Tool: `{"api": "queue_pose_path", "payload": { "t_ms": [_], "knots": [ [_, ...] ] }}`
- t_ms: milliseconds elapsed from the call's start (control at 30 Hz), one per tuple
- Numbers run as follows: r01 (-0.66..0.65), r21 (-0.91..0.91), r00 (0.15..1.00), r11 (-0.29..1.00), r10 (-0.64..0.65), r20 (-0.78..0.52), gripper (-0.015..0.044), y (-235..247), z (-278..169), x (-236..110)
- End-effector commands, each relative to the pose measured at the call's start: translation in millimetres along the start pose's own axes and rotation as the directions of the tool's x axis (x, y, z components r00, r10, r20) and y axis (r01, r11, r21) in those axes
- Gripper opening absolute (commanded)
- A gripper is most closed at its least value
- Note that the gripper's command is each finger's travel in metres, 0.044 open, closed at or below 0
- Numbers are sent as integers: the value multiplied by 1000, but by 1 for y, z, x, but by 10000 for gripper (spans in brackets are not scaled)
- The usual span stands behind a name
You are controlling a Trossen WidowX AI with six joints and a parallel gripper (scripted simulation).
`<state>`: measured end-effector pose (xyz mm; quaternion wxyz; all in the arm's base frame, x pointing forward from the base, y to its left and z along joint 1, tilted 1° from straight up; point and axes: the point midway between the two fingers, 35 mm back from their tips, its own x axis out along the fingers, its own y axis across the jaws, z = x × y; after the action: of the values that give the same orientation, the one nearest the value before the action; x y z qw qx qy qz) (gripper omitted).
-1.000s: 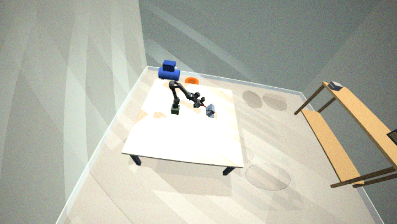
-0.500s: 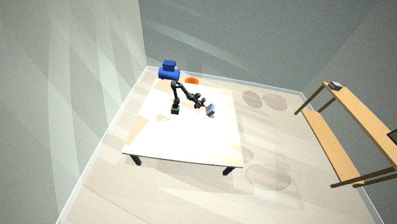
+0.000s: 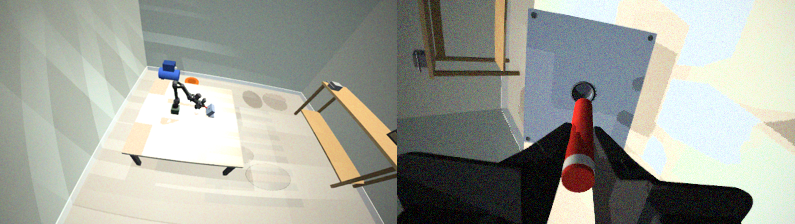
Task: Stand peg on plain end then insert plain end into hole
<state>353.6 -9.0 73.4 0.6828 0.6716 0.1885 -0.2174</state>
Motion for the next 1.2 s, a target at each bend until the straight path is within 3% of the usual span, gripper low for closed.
{"api": "queue_pose_path", "payload": {
  "t_ms": [0, 600, 1167],
  "knots": [
    [-7, -4, 1000, 1000, 7, -3, 0, 1, 0, 2],
    [-9, -1, 1000, 1000, 9, -3, 0, 1, 0, 26],
    [0, 2, 1000, 1000, 0, 1, 0, -2, 0, 22]
  ]
}}
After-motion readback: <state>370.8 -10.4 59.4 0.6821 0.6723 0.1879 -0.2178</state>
